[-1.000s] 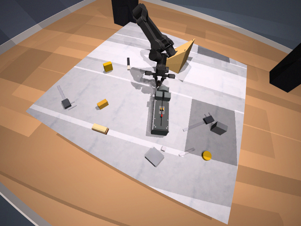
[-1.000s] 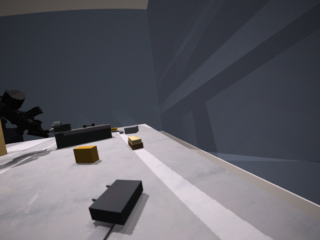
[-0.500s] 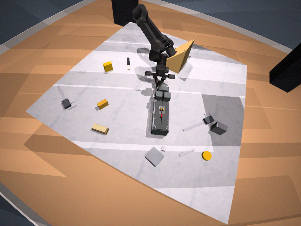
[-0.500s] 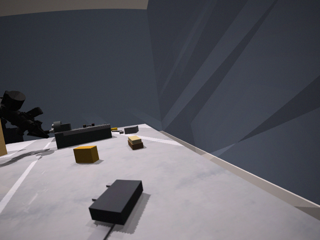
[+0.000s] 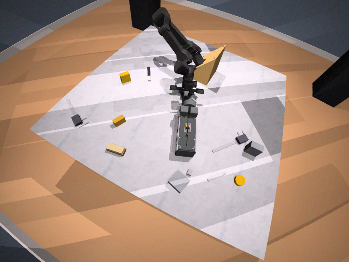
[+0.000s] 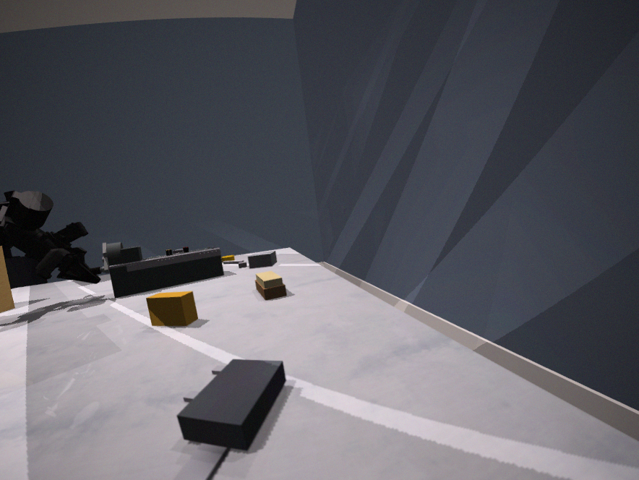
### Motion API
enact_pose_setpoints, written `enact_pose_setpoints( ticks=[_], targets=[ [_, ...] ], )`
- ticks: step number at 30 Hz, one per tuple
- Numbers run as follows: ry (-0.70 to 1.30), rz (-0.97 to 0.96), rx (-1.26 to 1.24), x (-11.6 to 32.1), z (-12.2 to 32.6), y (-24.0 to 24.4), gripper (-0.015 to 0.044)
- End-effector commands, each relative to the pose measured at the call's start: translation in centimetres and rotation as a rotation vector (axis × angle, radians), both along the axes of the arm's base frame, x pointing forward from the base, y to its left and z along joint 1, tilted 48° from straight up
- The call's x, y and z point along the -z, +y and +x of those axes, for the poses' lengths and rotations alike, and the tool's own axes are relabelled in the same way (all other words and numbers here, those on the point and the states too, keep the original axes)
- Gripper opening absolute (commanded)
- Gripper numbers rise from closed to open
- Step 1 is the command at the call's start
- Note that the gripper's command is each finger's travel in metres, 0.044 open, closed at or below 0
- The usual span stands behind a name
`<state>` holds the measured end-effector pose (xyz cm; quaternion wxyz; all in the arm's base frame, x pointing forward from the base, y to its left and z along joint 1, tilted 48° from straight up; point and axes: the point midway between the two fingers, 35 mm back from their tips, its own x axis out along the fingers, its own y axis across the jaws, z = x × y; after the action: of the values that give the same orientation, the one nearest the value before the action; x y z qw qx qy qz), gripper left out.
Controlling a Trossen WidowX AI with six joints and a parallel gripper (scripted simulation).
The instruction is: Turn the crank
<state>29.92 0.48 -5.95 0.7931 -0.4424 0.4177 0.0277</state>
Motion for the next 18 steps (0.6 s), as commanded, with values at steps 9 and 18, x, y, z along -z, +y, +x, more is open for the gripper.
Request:
enact_pose_setpoints(
  ticks=[9,18],
  targets=[
    [0.000,0.001,0.000,1.6,-0.7,0.4,0.0000],
    [0.000,0.002,0.000,2.5,-1.2,1.3,0.0000]
  ],
)
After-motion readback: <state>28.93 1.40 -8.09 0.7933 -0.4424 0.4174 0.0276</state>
